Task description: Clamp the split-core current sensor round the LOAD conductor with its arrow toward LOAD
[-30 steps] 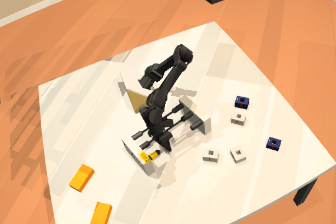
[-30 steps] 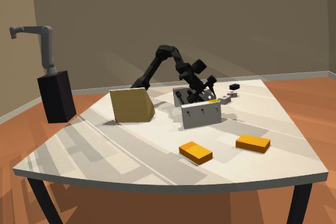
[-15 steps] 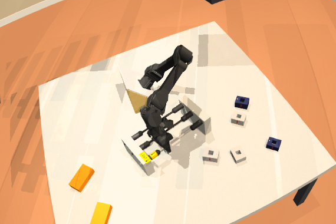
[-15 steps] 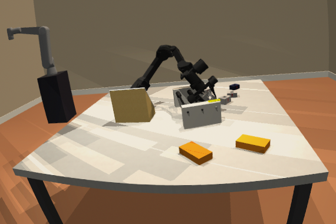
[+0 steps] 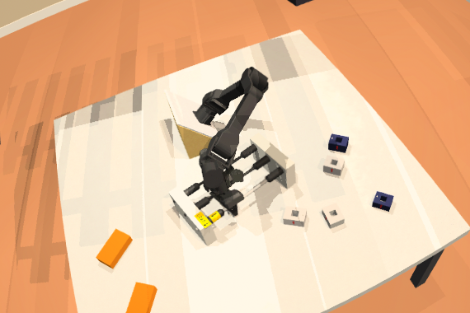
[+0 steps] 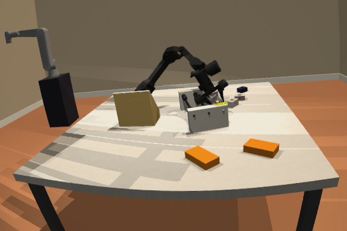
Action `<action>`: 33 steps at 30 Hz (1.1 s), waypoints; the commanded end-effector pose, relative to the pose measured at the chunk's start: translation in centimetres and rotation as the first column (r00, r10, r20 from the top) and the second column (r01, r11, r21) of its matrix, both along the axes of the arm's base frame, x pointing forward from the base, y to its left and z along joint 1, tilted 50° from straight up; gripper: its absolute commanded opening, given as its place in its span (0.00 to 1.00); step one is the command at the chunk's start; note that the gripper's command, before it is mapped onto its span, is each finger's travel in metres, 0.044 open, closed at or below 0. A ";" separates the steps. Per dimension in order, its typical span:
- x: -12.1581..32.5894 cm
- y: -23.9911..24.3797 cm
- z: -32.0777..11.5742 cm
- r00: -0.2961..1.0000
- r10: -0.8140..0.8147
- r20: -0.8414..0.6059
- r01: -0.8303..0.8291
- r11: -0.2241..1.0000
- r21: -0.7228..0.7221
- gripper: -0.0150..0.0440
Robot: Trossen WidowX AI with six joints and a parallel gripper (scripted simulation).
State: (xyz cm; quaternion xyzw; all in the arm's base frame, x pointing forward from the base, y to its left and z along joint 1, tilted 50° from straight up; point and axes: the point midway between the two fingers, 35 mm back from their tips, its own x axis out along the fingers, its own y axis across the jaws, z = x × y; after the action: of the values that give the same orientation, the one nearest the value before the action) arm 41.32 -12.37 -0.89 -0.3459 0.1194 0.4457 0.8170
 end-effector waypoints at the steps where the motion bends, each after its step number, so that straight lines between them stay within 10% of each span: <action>1: 0.1 -0.2 0.2 0.999 0.032 -0.013 -0.032 0.999 -0.019 0.25; 33: -0.1 0.0 0.4 0.949 0.241 -0.204 -0.253 0.967 -0.034 0.25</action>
State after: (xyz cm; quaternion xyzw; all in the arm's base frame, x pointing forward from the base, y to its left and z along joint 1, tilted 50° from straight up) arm 41.20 -12.44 -0.62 -0.3354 0.1615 0.5522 0.7460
